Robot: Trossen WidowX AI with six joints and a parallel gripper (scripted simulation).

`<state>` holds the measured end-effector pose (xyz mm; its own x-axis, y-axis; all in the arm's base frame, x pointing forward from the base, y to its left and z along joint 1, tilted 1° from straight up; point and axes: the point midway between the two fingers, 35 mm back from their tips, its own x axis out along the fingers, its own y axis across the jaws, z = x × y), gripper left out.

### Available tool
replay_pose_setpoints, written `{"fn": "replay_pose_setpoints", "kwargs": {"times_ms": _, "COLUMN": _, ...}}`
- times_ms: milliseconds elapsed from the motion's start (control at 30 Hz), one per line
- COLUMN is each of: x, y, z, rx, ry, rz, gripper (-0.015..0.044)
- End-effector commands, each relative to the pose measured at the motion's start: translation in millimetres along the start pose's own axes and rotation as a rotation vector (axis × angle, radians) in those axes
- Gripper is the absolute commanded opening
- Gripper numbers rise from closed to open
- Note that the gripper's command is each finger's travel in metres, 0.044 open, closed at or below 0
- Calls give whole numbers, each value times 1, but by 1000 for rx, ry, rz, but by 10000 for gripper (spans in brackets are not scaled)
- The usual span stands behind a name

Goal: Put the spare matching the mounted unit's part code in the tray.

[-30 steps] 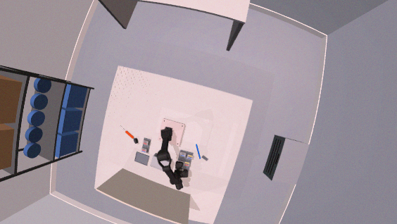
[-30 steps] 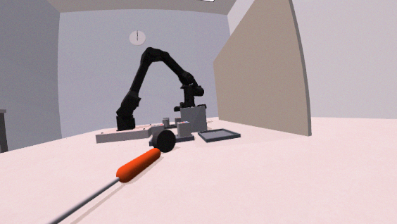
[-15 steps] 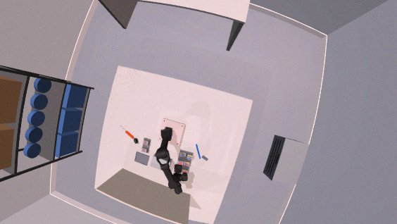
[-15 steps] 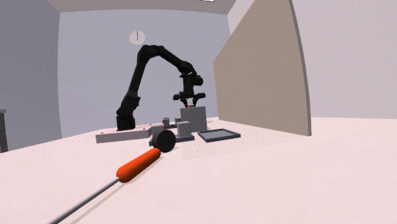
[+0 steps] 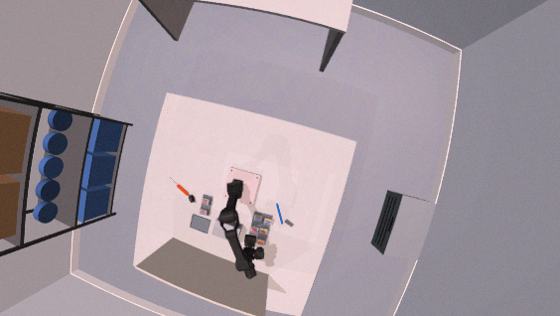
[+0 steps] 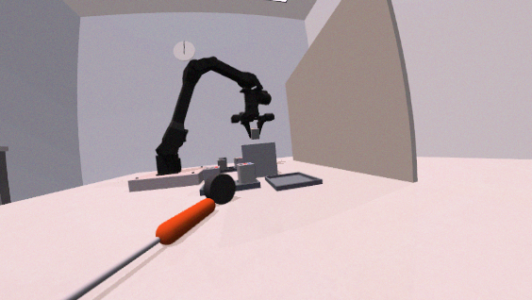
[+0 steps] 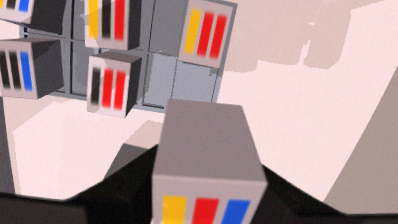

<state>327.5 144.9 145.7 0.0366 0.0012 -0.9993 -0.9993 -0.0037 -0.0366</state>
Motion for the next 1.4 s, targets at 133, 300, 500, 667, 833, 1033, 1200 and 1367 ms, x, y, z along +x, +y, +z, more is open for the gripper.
{"fn": "replay_pose_setpoints", "kwargs": {"times_ms": 133, "x": -31, "y": 4, "z": -1, "rx": -2, "ry": 1, "rz": 5, "gripper": 0}}
{"fn": "replay_pose_setpoints", "kwargs": {"times_ms": 300, "x": -34, "y": 0, "z": -10, "rx": -3, "ry": 2, "rz": 5, "gripper": 0}}
{"fn": "replay_pose_setpoints", "kwargs": {"times_ms": 500, "x": -34, "y": -14, "z": -43, "rx": -3, "ry": 4, "rz": 4, "gripper": 0}}
{"fn": "replay_pose_setpoints", "kwargs": {"times_ms": 667, "x": -34, "y": -23, "z": -71, "rx": -6, "ry": -7, "rz": 1, "gripper": 0}}
{"fn": "replay_pose_setpoints", "kwargs": {"times_ms": 833, "x": -34, "y": -29, "z": -98, "rx": -10, "ry": -20, "rz": -6, "gripper": 0}}
{"fn": "replay_pose_setpoints", "kwargs": {"times_ms": 1033, "x": -34, "y": -34, "z": -135, "rx": -9, "ry": -15, "rz": -9, "gripper": 0}}
{"fn": "replay_pose_setpoints", "kwargs": {"times_ms": 1200, "x": -35, "y": -35, "z": -167, "rx": -9, "ry": -8, "rz": -10, "gripper": 0}}
{"fn": "replay_pose_setpoints", "kwargs": {"times_ms": 1367, "x": -35, "y": -34, "z": -198, "rx": 4, "ry": -5, "rz": -19, "gripper": 0}}
